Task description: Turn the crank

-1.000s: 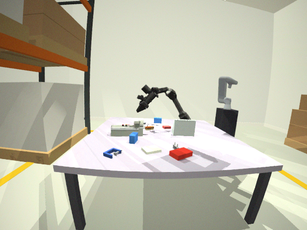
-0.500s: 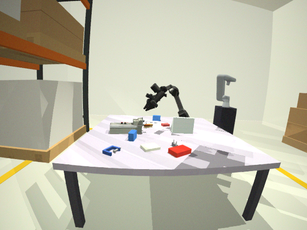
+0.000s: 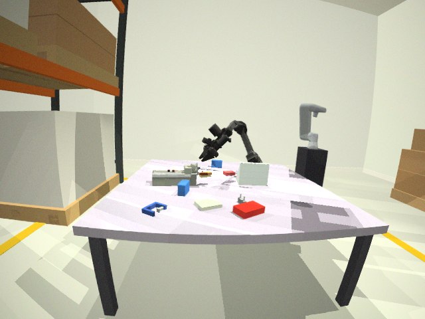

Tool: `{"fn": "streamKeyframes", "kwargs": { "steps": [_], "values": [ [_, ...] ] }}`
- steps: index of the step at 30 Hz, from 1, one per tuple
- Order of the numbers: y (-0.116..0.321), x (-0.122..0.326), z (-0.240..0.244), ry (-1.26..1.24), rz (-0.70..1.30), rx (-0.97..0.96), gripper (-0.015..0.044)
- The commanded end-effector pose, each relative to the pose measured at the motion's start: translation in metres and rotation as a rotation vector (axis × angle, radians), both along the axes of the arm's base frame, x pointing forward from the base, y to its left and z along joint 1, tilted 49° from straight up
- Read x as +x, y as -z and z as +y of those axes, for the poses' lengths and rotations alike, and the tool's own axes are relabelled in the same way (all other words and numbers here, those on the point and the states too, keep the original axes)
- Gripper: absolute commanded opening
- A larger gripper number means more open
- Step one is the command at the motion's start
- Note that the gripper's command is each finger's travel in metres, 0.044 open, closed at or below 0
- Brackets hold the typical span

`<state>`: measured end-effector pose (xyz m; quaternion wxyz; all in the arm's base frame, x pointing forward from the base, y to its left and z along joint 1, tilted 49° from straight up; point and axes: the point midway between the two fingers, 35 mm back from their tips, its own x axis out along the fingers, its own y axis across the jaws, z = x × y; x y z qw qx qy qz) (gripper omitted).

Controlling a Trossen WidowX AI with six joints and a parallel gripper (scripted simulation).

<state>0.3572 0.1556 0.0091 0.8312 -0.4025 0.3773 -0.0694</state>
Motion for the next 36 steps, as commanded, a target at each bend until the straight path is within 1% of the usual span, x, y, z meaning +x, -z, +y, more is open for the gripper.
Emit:
{"fn": "streamKeyframes", "kwargs": {
  "steps": [1, 9, 36],
  "values": [
    [0.013, -0.002, -0.012, -0.002, 0.015, -0.008, 0.044],
    [0.032, -0.005, -0.038, -0.003, 0.011, -0.012, 0.044],
    [0.058, -0.004, -0.066, 0.001, 0.012, -0.01, 0.044]
  ]
}}
